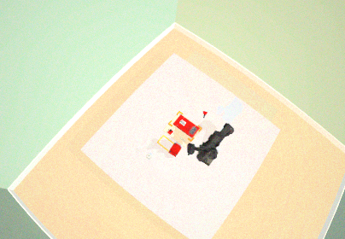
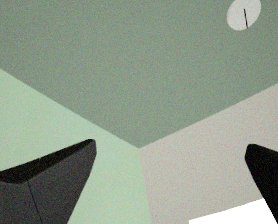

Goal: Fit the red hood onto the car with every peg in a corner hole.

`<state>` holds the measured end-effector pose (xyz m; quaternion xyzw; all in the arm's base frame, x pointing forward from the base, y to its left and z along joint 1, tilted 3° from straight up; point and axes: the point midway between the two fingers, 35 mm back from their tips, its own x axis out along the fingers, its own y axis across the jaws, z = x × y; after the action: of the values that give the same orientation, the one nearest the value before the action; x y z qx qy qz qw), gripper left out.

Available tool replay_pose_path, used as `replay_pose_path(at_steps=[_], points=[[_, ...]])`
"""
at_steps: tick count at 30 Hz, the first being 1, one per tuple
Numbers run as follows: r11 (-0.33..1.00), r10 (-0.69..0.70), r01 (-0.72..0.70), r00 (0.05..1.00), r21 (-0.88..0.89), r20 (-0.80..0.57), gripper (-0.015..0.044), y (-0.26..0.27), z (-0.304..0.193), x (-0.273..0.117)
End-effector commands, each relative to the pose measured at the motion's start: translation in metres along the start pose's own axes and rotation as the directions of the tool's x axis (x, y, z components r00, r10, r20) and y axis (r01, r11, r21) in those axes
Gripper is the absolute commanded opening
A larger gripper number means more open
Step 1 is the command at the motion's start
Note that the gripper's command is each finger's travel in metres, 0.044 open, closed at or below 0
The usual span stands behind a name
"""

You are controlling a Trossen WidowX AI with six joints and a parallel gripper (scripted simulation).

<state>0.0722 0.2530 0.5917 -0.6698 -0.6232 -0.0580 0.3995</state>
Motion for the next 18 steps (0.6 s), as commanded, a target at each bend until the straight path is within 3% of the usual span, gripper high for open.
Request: replay_pose_path(at_steps=[1, 9, 18], points=[[0.99, 0.137, -0.139, 0.982, 0.006, 0.131, 0.044, 0.058, 0.039, 0.009], [0.898, 0.398, -0.437, 0.85, 0.04, 0.346, 0.044, 0.177, 0.093, -0.01], [0.624, 0.609, -0.771, 0.584, 0.131, 0.537, 0.044, 0.302, 0.129, -0.083]])
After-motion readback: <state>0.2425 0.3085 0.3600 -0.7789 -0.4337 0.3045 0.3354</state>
